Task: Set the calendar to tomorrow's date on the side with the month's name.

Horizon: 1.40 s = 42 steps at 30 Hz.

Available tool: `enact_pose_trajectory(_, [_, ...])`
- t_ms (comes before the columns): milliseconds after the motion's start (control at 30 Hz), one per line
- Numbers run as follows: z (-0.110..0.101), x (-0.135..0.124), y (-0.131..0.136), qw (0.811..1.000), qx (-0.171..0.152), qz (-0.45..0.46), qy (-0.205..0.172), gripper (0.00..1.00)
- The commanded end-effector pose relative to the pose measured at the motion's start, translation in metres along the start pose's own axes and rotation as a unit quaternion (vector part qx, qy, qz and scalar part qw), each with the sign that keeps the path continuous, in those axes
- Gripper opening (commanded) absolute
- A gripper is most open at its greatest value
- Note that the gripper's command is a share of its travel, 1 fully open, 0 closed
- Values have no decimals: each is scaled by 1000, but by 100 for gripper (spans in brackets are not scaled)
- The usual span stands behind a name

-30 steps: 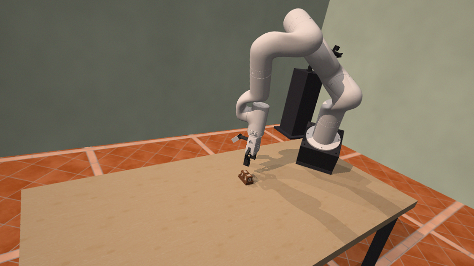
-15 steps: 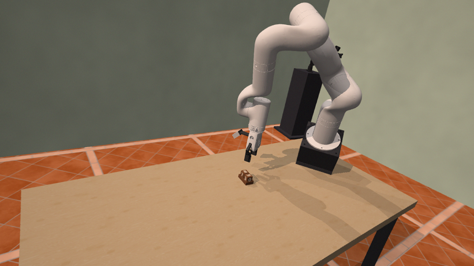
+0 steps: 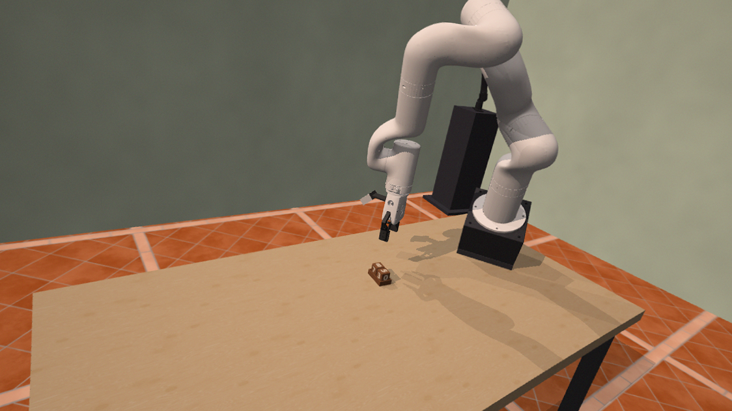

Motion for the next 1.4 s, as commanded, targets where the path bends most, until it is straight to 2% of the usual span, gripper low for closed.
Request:
enact_pose_trajectory(0, [-1,0,-1,1000,0,0,-1,100])
enact_pose_trajectory(400, [-1,0,-2,1000,0,-18,-1,100])
enact_pose_trajectory(633, [-1,-2,-7,993,0,-116,-1,100])
enact_pose_trajectory(800, [0,-3,-11,982,0,-190,-1,100])
enact_pose_trajectory(900, [0,-3,-12,979,0,-202,-1,100])
enact_pose_trajectory(967, [0,-4,-15,968,0,-253,-1,100])
enact_pose_trajectory(1133, [1,-5,-18,951,0,-308,-1,100])
enact_pose_trajectory(1367, [1,-7,-24,916,0,-400,-1,100])
Point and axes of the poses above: the point where the finger pads meet when closed, its own z axis out along the fingers, its own y axis across the jaws, x = y × z, the point moved 6 cm from there along -z, back along the fingers, and after that the axes turned 15 degrees about z, right-handed, at the moved point
